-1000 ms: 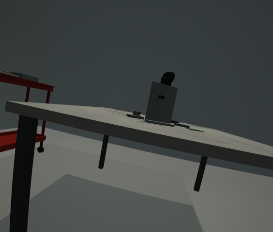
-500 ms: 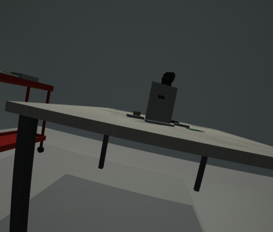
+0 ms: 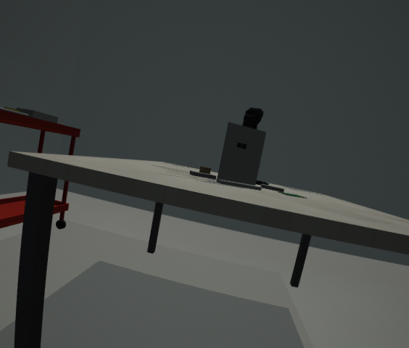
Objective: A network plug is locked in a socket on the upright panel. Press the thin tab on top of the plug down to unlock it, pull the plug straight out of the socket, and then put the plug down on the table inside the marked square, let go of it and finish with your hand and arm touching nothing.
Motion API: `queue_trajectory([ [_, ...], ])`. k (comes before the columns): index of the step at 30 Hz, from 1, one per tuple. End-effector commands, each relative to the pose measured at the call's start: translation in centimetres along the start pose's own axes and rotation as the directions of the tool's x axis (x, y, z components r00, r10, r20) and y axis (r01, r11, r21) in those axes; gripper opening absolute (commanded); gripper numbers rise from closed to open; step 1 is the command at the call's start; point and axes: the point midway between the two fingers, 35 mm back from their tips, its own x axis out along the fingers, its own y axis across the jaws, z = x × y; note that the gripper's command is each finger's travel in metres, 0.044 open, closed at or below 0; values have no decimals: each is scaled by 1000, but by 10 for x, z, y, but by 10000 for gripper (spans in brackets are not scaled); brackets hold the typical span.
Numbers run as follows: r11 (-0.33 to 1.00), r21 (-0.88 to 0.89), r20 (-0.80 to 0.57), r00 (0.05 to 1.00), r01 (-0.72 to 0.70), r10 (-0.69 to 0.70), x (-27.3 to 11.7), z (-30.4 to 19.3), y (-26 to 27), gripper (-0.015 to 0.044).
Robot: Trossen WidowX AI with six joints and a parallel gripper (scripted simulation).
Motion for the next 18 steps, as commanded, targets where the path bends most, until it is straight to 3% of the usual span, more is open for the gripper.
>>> queue_trajectory([
  [1,1000,4,-6,1000,2,-2,1,-1,-1,103],
  [18,1000,4,-6,1000,2,-2,1,-1,-1,0],
])
